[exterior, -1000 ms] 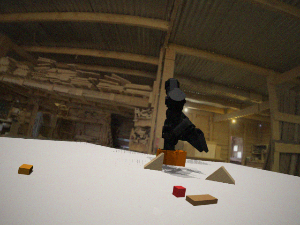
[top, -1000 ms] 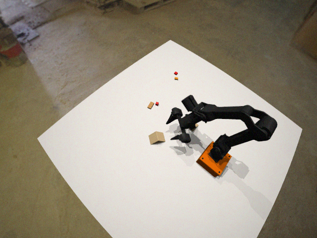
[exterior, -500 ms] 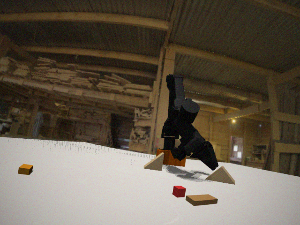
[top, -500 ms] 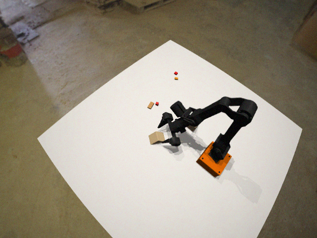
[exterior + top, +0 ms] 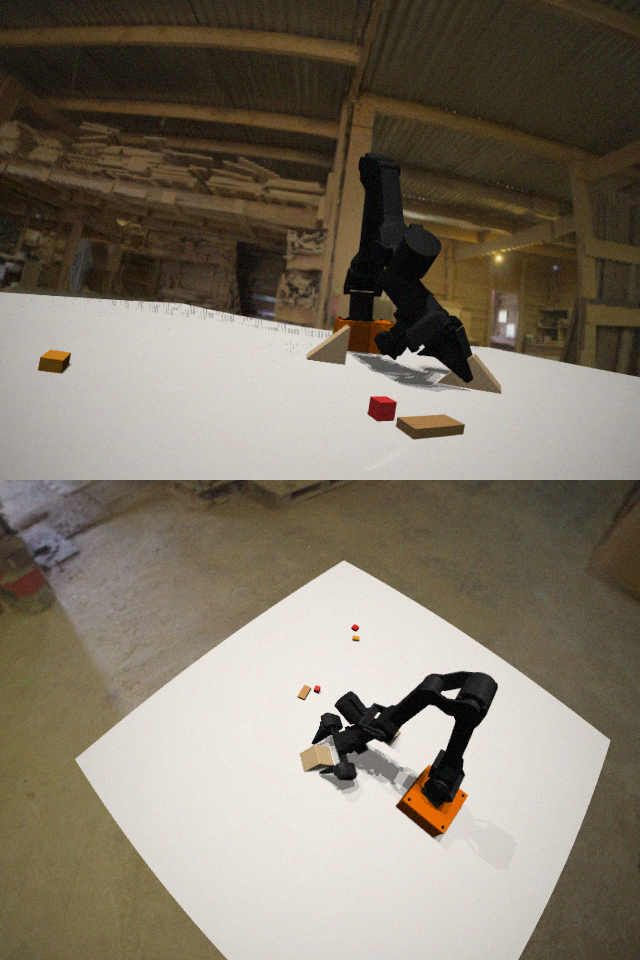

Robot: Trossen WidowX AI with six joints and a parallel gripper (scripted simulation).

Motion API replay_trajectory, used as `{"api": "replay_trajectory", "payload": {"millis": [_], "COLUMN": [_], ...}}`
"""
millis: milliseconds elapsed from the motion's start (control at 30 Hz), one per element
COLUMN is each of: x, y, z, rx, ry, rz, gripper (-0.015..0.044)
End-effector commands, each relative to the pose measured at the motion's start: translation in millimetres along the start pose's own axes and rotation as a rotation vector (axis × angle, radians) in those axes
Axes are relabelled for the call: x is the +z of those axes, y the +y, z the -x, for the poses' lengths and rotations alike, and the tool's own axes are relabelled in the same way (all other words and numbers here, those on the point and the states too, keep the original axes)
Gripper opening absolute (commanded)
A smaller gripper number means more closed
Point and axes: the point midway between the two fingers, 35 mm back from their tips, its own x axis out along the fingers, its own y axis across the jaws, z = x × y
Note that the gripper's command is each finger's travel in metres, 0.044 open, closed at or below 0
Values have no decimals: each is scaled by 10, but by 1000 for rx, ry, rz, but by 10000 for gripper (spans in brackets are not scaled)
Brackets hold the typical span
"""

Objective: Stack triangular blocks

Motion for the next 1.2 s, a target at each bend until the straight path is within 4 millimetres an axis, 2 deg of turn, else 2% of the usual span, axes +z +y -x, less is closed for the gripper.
{"api": "replay_trajectory", "payload": {"millis": [0,133,400,533,700,1167], "x": [-1,-1,-1,-7,-151,-617], "y": [1,1,1,2,34,36], "z": [1,1,1,5,109,571], "rx": [0,0,0,0,0,0], "ry": [0,0,0,0,1,2], "rz": [0,0,0,0,1,0], "gripper": [387,282,229,124,0,0]}}
